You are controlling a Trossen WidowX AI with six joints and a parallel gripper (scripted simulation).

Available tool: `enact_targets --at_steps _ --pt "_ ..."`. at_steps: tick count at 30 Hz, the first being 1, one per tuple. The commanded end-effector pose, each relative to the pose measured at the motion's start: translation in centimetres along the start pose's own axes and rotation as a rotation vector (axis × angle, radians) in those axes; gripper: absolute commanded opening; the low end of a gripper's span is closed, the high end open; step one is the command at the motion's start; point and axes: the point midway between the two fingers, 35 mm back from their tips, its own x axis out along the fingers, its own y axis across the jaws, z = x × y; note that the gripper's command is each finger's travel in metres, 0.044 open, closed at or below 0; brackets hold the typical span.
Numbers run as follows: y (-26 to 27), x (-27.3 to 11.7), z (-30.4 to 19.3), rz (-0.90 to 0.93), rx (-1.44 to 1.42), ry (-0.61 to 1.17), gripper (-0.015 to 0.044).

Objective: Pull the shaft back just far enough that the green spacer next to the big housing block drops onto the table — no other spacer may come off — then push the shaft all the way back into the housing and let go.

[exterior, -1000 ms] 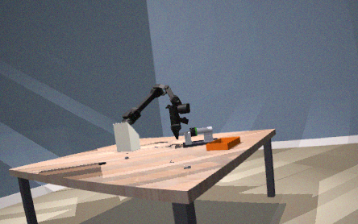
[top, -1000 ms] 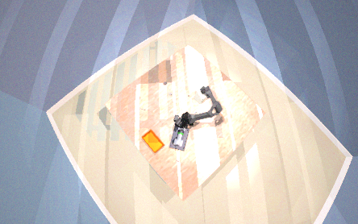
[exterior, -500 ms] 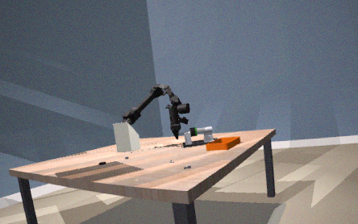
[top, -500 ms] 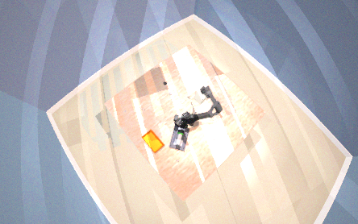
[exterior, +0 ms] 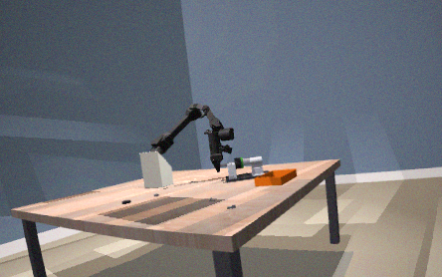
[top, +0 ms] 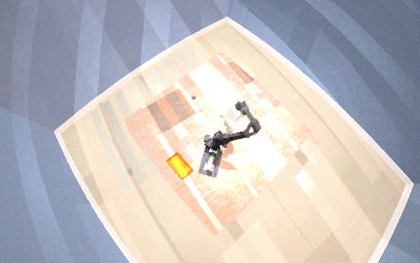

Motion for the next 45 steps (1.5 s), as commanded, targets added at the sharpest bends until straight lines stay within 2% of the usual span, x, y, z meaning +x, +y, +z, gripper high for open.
enact_targets --at_steps 1,45 --pt "0.03 -0.04 -0.12 -0.002 -0.004 0.002 0.0" --pt "0.03 -0.03 -0.56 -0.002 -0.004 0.002 0.0"
